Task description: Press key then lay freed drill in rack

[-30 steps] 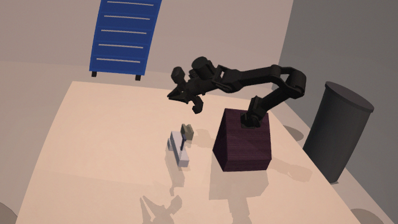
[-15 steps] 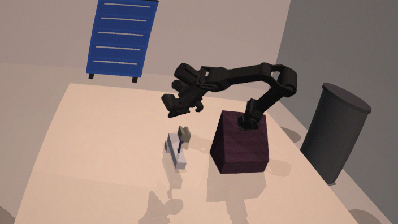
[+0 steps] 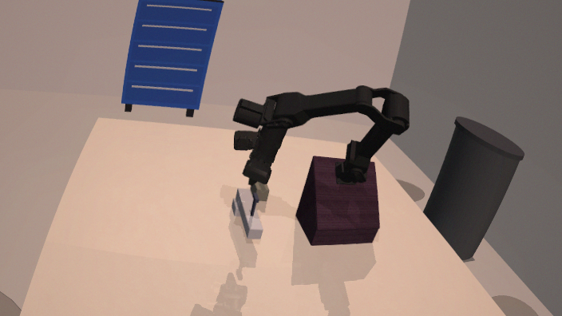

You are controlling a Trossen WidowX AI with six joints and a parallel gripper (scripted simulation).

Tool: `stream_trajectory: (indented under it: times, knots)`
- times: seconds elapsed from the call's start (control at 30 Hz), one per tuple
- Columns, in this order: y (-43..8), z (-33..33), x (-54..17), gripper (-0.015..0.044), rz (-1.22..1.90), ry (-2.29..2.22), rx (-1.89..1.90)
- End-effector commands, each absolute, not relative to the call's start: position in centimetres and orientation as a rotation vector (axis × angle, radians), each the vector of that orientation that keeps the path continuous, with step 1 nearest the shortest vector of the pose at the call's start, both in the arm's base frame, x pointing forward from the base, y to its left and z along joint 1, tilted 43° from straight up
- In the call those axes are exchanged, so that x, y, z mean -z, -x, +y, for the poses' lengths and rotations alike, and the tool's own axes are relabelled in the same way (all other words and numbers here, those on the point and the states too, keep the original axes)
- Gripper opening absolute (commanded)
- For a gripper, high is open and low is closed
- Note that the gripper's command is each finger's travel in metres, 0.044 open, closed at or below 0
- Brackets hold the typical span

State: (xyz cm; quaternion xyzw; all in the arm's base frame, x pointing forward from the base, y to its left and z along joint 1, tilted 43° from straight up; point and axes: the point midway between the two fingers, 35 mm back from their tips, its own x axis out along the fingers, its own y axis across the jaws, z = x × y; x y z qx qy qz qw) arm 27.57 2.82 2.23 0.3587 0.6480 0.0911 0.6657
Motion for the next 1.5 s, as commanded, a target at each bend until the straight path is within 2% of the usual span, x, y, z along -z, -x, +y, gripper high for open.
stream_trajectory:
  times: [0.0, 1.47]
  knots:
    - [-26.8, 5.1, -4.0, 0.0000, 1.481, -0.576, -0.588]
    - [-26.9, 6.4, -2.4, 0.0000, 1.481, -0.576, -0.589]
